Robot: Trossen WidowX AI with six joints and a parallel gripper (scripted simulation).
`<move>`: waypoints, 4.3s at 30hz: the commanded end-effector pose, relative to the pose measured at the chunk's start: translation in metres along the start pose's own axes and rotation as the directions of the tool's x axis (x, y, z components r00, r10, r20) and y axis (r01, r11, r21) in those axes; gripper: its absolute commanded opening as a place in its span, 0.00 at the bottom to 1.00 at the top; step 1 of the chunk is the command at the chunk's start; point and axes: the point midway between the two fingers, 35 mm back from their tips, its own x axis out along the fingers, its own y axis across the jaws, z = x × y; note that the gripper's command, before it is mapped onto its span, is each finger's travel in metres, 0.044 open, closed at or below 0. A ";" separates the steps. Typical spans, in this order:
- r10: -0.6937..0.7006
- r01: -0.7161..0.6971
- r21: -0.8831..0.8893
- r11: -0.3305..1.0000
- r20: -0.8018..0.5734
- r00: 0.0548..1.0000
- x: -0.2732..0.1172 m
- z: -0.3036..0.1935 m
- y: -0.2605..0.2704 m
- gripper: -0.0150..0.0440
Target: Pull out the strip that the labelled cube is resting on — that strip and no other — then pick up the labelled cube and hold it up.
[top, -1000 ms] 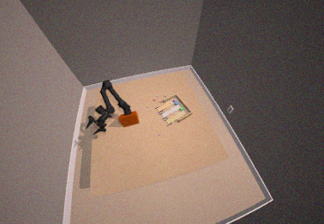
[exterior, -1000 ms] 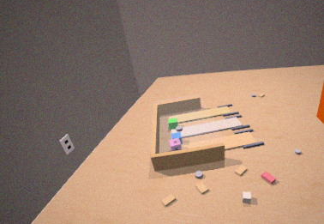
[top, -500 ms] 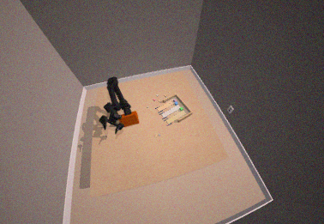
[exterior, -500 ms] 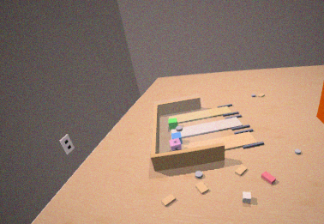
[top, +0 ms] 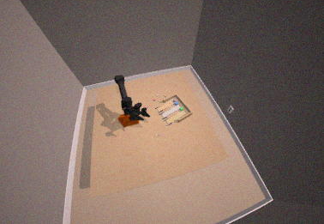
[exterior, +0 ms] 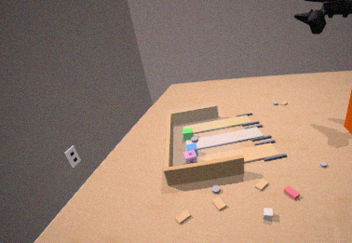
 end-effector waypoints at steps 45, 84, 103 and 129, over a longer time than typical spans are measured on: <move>0.839 -0.778 0.370 0.508 -0.418 0.349 -0.030 0.023 0.332 0.53; 0.645 -0.893 0.304 0.332 -0.764 -0.020 -0.067 -0.015 0.424 0.25; 0.646 -0.893 0.306 0.330 -0.763 -0.023 -0.068 -0.041 0.443 0.25; 0.647 -0.893 0.307 0.329 -0.762 -0.024 -0.068 -0.048 0.447 0.25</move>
